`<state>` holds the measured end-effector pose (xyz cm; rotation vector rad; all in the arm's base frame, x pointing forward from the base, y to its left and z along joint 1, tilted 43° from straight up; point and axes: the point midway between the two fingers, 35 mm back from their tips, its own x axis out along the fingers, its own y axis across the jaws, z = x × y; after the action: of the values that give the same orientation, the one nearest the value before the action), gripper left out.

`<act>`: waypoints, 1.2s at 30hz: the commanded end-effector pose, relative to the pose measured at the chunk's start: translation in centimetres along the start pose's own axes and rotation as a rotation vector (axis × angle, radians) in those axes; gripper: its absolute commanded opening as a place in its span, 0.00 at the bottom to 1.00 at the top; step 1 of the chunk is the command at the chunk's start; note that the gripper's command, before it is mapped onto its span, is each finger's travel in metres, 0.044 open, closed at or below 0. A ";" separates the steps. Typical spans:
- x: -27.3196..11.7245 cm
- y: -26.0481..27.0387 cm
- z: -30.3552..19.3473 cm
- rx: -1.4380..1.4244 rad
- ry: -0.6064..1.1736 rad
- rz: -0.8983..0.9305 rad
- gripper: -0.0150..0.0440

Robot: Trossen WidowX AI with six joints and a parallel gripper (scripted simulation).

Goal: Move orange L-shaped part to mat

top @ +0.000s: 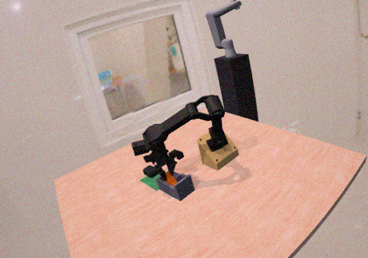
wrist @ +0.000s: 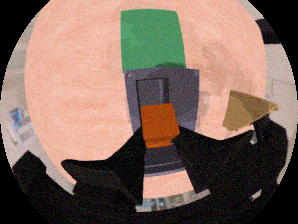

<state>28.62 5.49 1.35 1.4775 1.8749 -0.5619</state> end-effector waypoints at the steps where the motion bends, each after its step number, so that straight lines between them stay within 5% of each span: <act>1: -0.7 0.1 0.0 -0.006 -0.002 0.002 0.25; 36: -6.3 0.0 0.0 -0.001 -0.001 -0.001 0.25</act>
<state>29.32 1.69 5.42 1.4824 1.8802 -0.5666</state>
